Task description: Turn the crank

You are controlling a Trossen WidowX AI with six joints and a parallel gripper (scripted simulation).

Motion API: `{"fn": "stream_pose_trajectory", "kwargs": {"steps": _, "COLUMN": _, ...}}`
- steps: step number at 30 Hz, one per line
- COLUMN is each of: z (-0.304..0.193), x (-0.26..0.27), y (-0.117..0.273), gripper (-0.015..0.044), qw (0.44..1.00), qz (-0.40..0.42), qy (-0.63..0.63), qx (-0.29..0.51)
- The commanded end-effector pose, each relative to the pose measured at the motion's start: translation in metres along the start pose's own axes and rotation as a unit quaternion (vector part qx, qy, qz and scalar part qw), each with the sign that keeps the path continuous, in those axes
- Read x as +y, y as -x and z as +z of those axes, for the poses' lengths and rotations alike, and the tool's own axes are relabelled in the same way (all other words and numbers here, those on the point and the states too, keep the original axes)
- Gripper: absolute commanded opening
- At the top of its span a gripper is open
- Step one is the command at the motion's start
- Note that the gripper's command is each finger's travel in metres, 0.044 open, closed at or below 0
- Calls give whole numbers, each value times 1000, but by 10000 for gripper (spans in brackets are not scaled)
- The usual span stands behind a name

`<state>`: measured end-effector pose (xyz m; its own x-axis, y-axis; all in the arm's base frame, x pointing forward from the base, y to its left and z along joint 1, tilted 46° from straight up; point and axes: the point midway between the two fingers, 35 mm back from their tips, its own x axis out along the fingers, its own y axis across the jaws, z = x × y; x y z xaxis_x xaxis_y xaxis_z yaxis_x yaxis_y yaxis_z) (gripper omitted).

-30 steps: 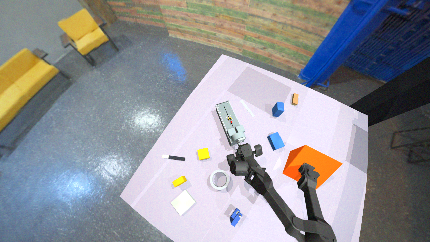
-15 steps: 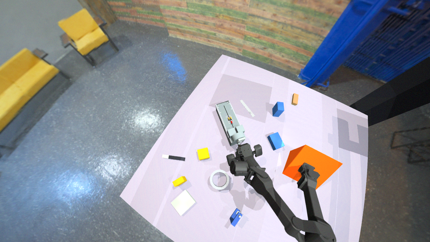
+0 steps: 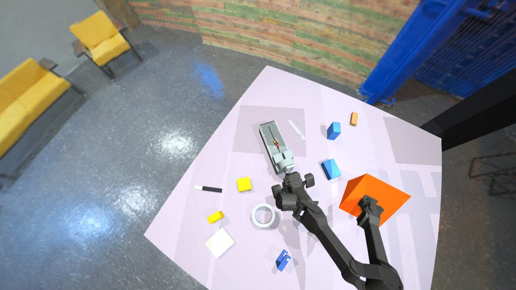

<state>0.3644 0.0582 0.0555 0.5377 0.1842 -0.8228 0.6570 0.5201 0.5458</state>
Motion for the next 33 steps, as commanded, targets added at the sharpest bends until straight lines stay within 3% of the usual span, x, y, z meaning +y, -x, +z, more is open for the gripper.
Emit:
{"fn": "stream_pose_trajectory", "kwargs": {"steps": 1, "z": 1, "x": 9, "y": 2, "gripper": 0, "qw": 1000, "qz": 11, "qy": 2, "qx": -2}}
{"fn": "stream_pose_trajectory", "kwargs": {"steps": 33, "z": 2, "x": 11, "y": 3, "gripper": 0, "qw": 1000, "qz": 12, "qy": 2, "qx": -2}}
